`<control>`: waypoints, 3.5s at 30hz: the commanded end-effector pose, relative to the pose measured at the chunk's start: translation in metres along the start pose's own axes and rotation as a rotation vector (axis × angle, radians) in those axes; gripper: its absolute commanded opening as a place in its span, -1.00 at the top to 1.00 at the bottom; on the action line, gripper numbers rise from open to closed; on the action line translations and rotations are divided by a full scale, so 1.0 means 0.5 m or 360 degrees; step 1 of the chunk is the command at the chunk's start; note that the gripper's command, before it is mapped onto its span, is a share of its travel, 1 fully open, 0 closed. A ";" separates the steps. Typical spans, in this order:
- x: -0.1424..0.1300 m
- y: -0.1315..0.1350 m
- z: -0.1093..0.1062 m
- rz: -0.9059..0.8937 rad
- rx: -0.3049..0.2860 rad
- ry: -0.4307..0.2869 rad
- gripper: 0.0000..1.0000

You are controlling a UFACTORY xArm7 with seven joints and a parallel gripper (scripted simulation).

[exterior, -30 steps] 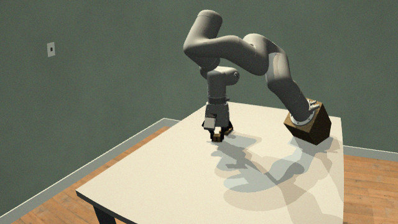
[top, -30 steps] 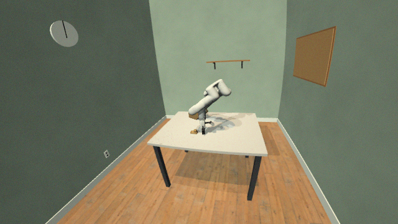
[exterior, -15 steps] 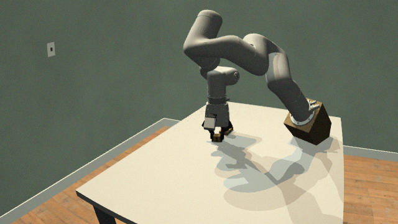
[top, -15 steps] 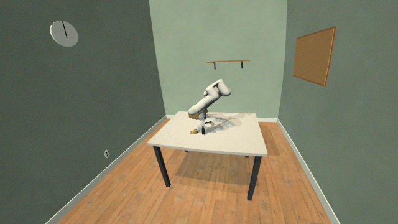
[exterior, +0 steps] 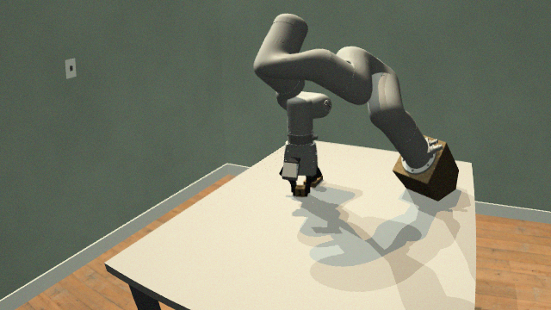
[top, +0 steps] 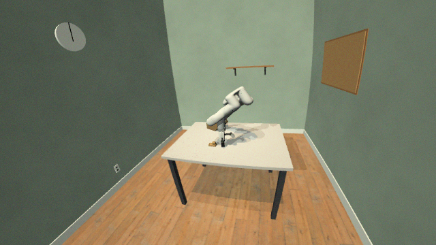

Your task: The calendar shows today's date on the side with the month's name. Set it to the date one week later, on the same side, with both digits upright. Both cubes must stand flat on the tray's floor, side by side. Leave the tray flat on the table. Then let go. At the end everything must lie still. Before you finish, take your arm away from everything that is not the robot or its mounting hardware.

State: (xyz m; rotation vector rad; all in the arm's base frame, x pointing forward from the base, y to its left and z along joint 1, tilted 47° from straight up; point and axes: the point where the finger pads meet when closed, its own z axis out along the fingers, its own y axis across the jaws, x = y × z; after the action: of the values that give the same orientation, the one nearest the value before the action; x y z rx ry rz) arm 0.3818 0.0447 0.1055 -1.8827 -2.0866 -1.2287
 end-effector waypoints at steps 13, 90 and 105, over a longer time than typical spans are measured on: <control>-0.002 0.002 -0.002 0.0001 -0.0004 -0.0003 0.05; 0.000 0.001 -0.180 -0.0621 -0.0003 -0.0003 -1.00; 0.001 0.001 -0.178 -0.1316 -0.0002 -0.0004 -1.00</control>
State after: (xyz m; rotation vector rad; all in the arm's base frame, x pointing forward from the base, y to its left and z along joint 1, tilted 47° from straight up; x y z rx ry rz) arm 0.3426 -0.0067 0.1662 -1.1606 -2.8535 -1.2833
